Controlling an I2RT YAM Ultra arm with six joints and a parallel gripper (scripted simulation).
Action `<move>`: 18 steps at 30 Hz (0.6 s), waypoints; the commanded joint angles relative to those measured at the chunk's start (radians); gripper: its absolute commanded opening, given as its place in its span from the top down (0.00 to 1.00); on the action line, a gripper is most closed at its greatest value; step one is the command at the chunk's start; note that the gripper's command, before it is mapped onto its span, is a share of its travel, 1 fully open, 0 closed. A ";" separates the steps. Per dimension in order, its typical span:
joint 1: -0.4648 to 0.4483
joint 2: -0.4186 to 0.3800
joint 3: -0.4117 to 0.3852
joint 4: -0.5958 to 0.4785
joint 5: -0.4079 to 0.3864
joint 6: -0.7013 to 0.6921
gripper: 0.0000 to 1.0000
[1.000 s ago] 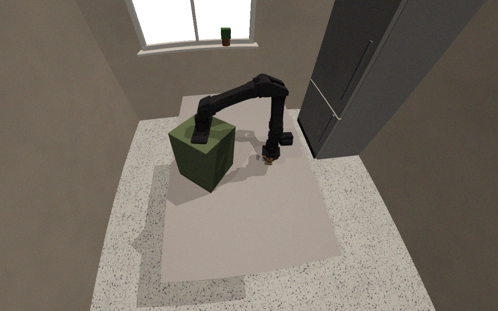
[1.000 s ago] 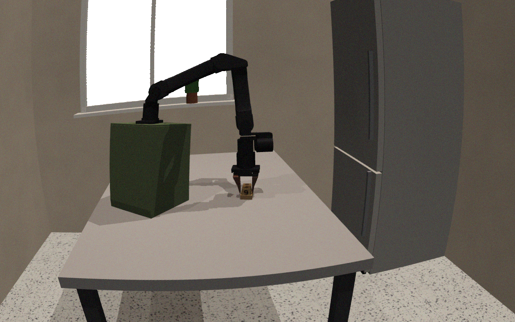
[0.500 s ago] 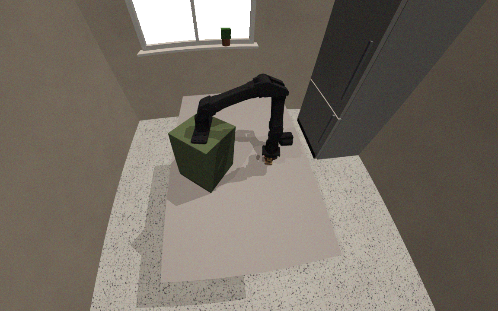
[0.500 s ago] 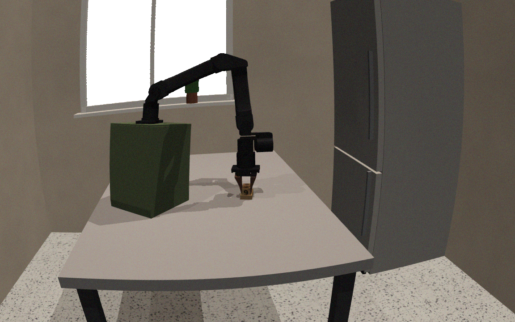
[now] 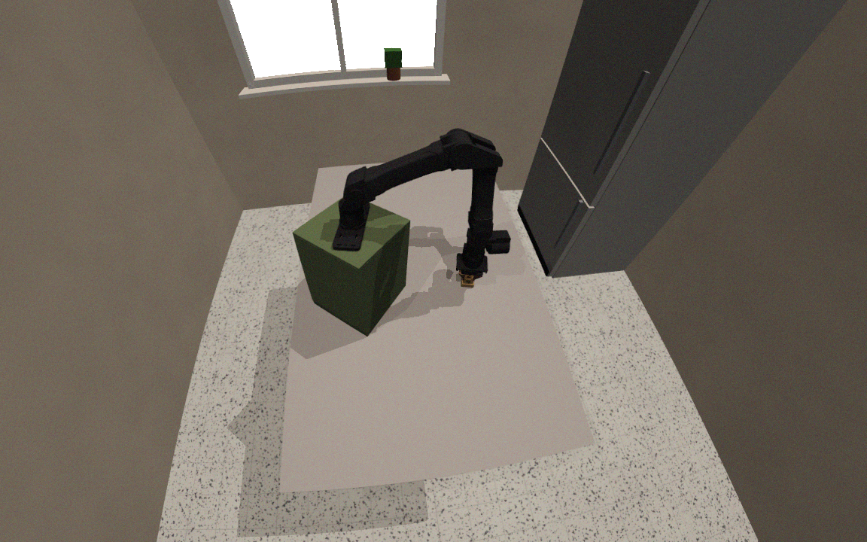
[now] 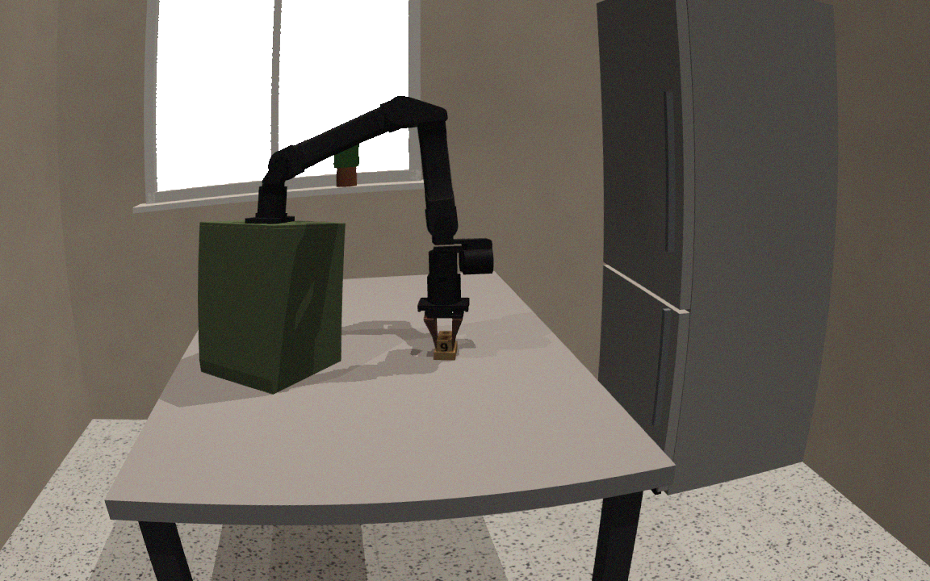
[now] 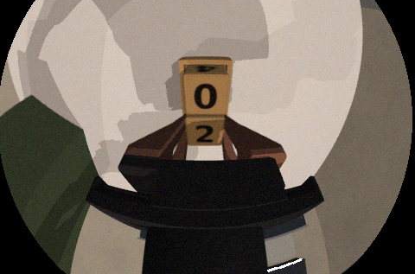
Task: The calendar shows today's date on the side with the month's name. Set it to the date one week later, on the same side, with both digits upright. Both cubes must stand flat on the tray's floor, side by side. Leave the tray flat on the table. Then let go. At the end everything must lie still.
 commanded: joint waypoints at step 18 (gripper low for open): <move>-0.017 -0.179 -0.083 -0.087 -0.001 -0.015 0.73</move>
